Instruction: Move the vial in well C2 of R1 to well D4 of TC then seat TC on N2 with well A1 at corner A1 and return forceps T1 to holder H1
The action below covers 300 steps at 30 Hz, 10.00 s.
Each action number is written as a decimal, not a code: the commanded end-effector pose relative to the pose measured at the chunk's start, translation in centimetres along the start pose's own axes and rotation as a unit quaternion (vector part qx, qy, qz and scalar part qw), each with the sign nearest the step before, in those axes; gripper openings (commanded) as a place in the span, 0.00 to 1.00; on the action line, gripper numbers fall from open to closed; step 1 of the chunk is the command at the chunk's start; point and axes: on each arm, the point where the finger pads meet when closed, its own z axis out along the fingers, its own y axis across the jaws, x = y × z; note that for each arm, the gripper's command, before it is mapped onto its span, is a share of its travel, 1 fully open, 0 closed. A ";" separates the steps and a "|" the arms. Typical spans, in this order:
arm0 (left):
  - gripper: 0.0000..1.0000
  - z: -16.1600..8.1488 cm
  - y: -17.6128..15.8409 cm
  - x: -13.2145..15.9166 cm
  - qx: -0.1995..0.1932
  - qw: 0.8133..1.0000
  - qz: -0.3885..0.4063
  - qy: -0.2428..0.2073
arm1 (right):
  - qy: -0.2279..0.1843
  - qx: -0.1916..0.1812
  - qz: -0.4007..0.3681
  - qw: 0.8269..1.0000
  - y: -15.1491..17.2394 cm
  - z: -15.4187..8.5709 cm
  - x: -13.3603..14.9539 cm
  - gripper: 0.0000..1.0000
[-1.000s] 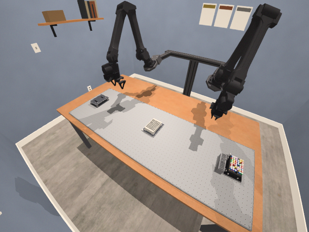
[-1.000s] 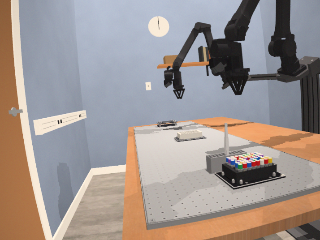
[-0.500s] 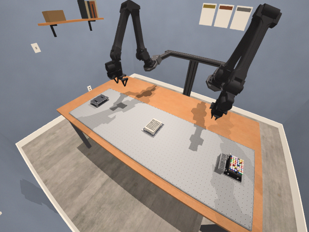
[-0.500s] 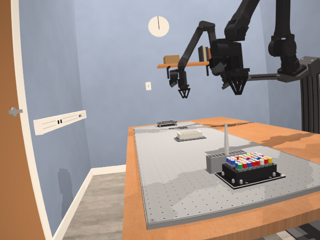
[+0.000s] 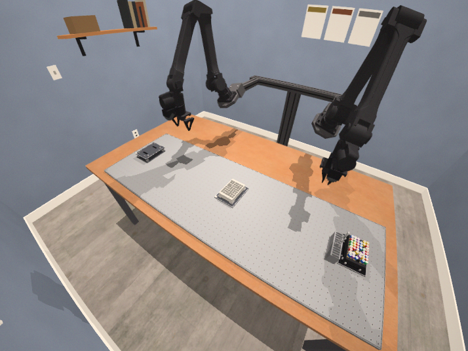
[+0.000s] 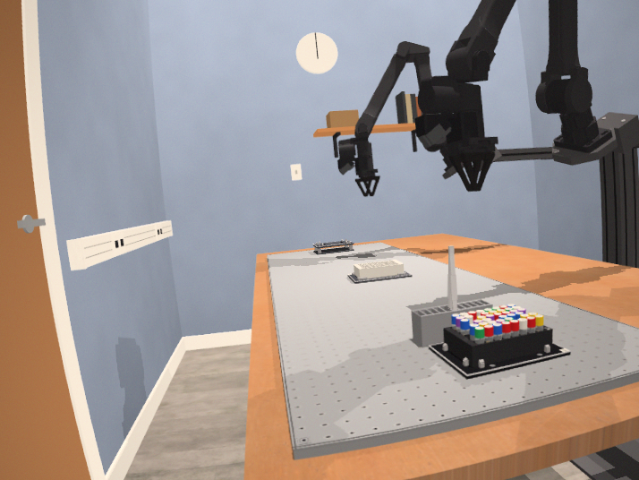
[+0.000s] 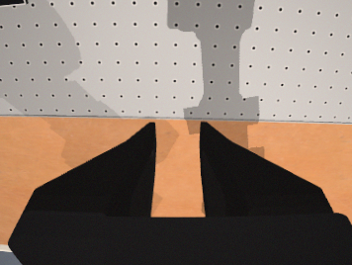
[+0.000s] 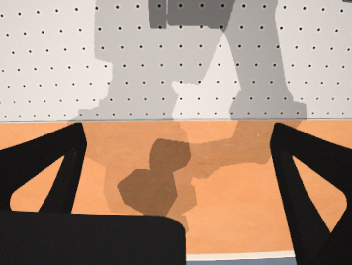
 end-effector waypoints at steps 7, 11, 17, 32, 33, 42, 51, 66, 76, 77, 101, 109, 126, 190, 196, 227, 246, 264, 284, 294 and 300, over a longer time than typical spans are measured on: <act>0.24 0.8 2.8 -3.3 -0.005 1.000 0.000 -0.007 | -0.012 0.001 -0.005 1.000 -0.2 -0.5 -1.1 1.00; 0.24 1.2 4.0 -4.3 -0.005 1.000 0.001 -0.007 | -0.012 0.001 -0.005 1.000 -0.2 -0.5 -1.1 1.00; 0.24 1.8 5.7 -5.6 -0.004 1.000 0.002 -0.001 | -0.012 0.001 -0.005 1.000 -0.2 -0.5 -1.1 1.00; 0.24 3.2 9.5 -8.9 -0.004 1.000 0.002 -0.001 | -0.012 0.001 -0.005 1.000 -0.2 -0.5 -1.1 1.00; 0.24 3.3 9.8 -9.2 -0.005 1.000 0.002 -0.001 | -0.012 0.001 -0.005 1.000 -0.2 -0.5 -1.1 1.00; 0.24 4.0 11.8 -11.0 -0.005 1.000 0.002 -0.001 | -0.012 0.001 -0.005 1.000 -0.2 -0.5 -1.1 1.00; 0.24 4.9 14.5 -13.3 -0.005 1.000 0.002 -0.001 | -0.012 0.001 -0.005 1.000 -0.2 -0.5 -1.1 1.00; 0.24 6.2 15.6 -13.9 -0.002 1.000 0.003 0.005 | -0.012 0.001 -0.005 1.000 -0.2 -0.5 -1.1 1.00; 0.24 5.0 15.7 -14.7 -0.007 1.000 0.001 -0.008 | -0.012 0.001 -0.005 1.000 -0.2 -0.5 -1.1 1.00; 0.24 5.0 15.7 -14.7 -0.007 1.000 0.001 -0.008 | -0.012 0.001 -0.005 1.000 -0.2 -0.5 -1.1 1.00; 0.24 6.7 15.5 -13.0 -0.002 1.000 0.002 0.007 | -0.012 0.001 -0.005 1.000 -0.2 -0.5 -1.1 1.00; 0.24 7.5 15.3 -13.5 -0.002 1.000 0.004 0.003 | -0.012 0.001 -0.005 1.000 -0.2 -0.5 -1.1 1.00; 0.24 9.9 15.6 -13.8 -0.005 1.000 0.003 -0.001 | -0.012 0.001 -0.005 1.000 -0.2 -0.5 -1.1 1.00; 0.24 13.2 15.6 -14.4 -0.006 1.000 0.002 -0.006 | -0.012 0.001 -0.005 1.000 -0.2 -0.5 -1.1 1.00; 0.24 13.2 15.7 -14.4 -0.006 1.000 0.002 -0.006 | -0.012 0.001 -0.005 1.000 -0.2 -0.5 -1.1 1.00; 0.07 13.2 15.7 -14.5 -0.006 1.000 0.002 -0.006 | -0.012 0.001 -0.005 1.000 -0.2 -0.5 -1.1 1.00; 0.07 12.4 16.1 -14.7 -0.008 1.000 0.003 -0.009 | -0.012 0.001 -0.005 1.000 -0.2 -0.5 -1.1 1.00; 0.07 12.0 15.4 -13.5 -0.002 1.000 0.003 0.003 | -0.012 0.001 -0.005 1.000 -0.2 -0.5 -1.1 1.00; 0.07 10.6 15.5 -14.2 -0.005 1.000 0.003 -0.004 | -0.012 0.001 -0.005 1.000 -0.2 -0.5 -1.1 1.00; 0.07 9.8 15.2 -13.7 -0.002 1.000 0.003 0.001 | -0.012 0.001 -0.005 1.000 -0.2 -0.5 -1.1 1.00; 0.07 9.1 15.7 -14.7 -0.006 1.000 0.003 -0.008 | -0.012 0.001 -0.005 1.000 -0.2 -0.5 -1.1 1.00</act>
